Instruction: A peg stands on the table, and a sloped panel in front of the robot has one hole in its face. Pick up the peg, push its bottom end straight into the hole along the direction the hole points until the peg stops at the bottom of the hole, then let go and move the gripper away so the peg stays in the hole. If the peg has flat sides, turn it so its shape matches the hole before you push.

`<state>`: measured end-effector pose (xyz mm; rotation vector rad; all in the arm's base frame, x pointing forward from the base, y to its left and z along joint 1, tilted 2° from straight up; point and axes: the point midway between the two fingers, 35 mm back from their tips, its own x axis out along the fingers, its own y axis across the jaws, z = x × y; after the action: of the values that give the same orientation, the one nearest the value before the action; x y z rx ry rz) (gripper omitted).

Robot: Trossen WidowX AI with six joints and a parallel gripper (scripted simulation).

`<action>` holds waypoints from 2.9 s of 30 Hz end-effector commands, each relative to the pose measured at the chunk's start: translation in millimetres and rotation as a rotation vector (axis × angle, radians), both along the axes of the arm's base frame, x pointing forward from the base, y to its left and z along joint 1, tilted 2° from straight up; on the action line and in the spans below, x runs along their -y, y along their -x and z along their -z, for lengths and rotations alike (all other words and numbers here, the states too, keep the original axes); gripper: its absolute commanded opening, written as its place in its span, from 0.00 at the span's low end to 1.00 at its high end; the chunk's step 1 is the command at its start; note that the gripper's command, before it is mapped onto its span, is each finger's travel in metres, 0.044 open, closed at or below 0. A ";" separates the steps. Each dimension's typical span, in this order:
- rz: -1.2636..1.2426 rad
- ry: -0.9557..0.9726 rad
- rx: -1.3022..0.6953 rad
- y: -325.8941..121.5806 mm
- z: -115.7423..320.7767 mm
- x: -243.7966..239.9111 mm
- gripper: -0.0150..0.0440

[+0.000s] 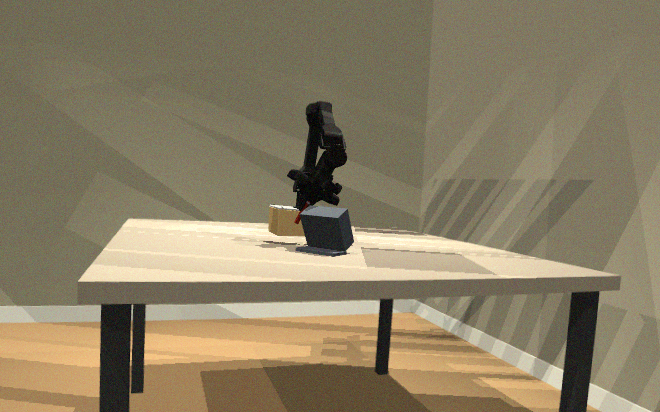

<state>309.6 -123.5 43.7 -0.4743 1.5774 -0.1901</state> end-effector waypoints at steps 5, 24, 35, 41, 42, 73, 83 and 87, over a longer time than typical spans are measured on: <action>0.046 0.030 0.031 -3.3 0.6 -5.0 0.25; 0.151 0.091 0.122 -11.2 -0.2 -18.0 0.25; 0.210 0.122 0.181 -15.5 -0.9 -26.0 0.25; 0.242 0.138 0.215 -17.8 -1.4 -30.4 0.25; 0.247 0.141 0.221 -18.2 -1.5 -31.2 0.25; 0.403 0.203 0.420 -28.8 -4.9 -55.7 0.25; 0.451 0.215 0.490 -31.7 -6.3 -64.1 0.25; 0.470 0.218 0.519 -32.9 -6.9 -67.5 0.25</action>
<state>341.7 -58.3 50.9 -0.1973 1.1558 -0.7711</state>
